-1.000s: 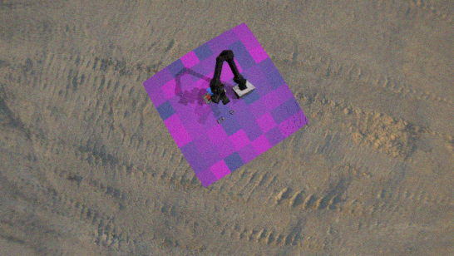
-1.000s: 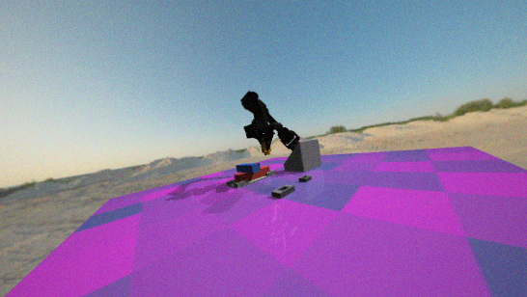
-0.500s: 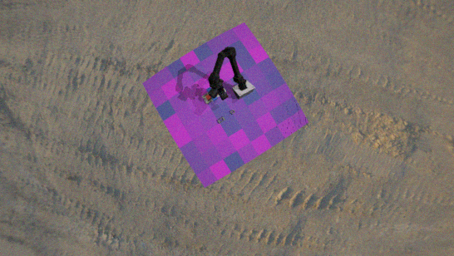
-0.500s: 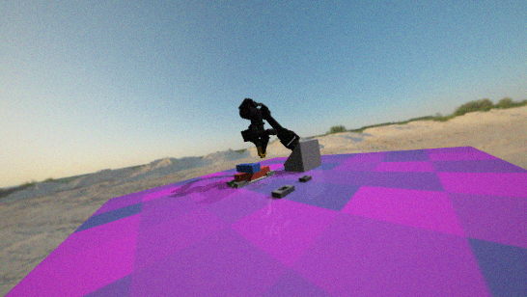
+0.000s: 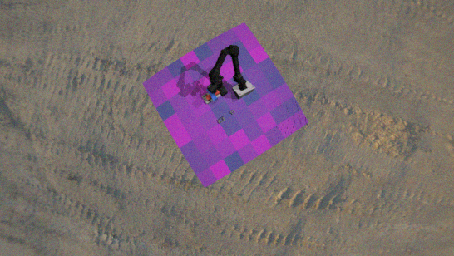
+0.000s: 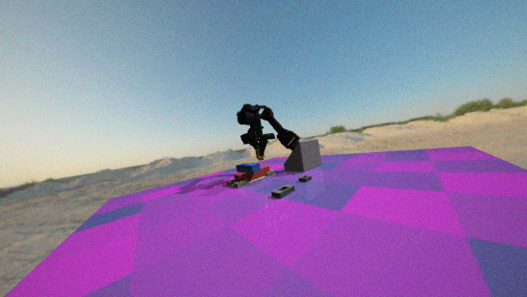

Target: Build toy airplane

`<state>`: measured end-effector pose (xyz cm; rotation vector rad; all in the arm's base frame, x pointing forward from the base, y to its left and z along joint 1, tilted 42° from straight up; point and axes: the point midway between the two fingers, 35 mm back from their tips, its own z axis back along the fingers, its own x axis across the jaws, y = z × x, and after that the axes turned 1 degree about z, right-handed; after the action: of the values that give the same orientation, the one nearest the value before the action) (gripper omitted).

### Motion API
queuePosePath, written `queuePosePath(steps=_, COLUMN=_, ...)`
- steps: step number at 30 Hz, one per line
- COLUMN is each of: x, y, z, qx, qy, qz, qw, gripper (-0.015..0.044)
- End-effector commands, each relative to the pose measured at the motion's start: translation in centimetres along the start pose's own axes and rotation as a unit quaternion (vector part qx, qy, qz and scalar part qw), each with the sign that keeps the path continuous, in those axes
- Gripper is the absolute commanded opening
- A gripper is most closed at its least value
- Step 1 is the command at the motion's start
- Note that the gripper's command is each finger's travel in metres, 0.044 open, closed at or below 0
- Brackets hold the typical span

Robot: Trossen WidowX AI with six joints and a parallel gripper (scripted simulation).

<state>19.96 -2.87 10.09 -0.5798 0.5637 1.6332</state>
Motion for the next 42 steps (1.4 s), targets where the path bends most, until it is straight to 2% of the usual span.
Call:
queuePosePath(steps=1, x=-0.3, y=0.2, z=-0.1, qx=-0.001, qy=0.003, qz=0.002, qw=1.000, gripper=0.0053)
queuePosePath(steps=2, x=-0.3, y=0.2, z=-0.1, qx=-0.001, qy=0.003, qz=0.002, qw=1.000, gripper=0.0066)
queuePosePath(steps=22, x=-0.3, y=0.1, z=-0.2, qx=-0.001, qy=0.003, qz=0.002, qw=1.000, gripper=0.0066)
queuePosePath(steps=42, x=-0.4, y=0.1, z=-3.4, qx=-0.001, qy=0.003, qz=0.002, qw=1.000, gripper=0.0066)
